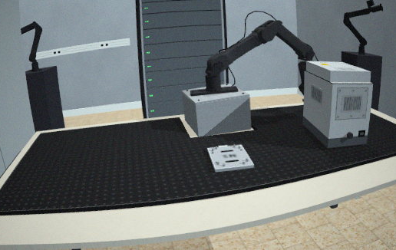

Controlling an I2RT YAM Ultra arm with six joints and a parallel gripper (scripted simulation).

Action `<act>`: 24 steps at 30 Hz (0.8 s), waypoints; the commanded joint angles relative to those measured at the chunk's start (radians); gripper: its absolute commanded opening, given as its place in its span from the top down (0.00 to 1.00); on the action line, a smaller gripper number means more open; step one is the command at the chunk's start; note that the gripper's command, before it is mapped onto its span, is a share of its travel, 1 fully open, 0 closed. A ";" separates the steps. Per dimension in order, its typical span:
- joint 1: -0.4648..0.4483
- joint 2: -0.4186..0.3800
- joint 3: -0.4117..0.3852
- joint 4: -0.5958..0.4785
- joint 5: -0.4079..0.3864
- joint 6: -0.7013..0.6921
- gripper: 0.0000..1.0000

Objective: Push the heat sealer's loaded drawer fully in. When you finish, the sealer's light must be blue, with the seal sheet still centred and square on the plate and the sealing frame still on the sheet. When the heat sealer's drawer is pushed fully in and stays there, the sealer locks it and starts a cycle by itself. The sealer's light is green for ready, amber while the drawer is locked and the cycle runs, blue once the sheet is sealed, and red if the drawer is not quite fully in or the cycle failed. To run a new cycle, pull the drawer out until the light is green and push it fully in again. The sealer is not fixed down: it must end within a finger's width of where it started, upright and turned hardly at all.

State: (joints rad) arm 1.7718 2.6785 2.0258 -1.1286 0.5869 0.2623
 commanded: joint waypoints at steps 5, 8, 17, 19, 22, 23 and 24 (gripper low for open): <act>-0.039 -0.050 -0.042 0.045 0.024 -0.039 1.00; -0.046 -0.054 -0.051 0.053 0.025 -0.047 1.00; -0.074 -0.071 -0.082 0.088 0.030 -0.081 1.00; -0.081 -0.074 -0.088 0.095 0.031 -0.089 1.00; -0.091 -0.079 -0.098 0.107 0.032 -0.102 1.00; -0.095 -0.081 -0.102 0.111 0.033 -0.106 1.00; -0.098 -0.083 -0.105 0.115 0.033 -0.111 1.00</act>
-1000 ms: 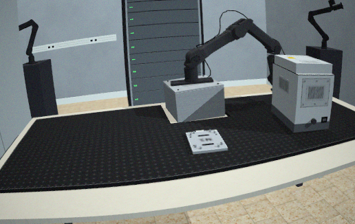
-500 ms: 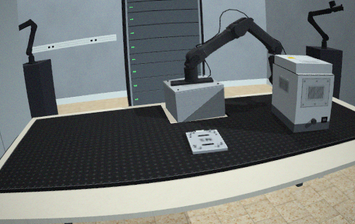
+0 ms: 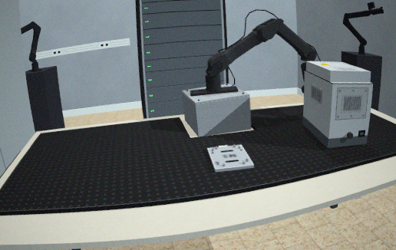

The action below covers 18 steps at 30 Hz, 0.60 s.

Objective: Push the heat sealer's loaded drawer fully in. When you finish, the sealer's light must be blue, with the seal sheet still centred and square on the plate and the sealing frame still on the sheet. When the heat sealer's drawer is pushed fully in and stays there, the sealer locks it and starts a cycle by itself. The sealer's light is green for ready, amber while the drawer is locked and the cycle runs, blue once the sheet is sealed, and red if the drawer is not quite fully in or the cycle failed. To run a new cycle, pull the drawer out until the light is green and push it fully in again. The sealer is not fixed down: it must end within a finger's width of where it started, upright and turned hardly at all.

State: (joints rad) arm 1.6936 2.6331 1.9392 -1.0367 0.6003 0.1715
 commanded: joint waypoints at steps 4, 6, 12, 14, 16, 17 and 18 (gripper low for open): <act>-0.027 -0.041 -0.025 0.032 0.021 -0.029 1.00; -0.035 -0.044 -0.031 0.040 0.022 -0.038 1.00; -0.028 -0.046 -0.015 0.043 0.022 -0.039 1.00; -0.028 -0.046 -0.016 0.043 0.022 -0.037 1.00; -0.028 -0.046 -0.016 0.043 0.022 -0.037 1.00; -0.028 -0.046 -0.016 0.043 0.022 -0.037 1.00; -0.028 -0.046 -0.016 0.043 0.022 -0.037 1.00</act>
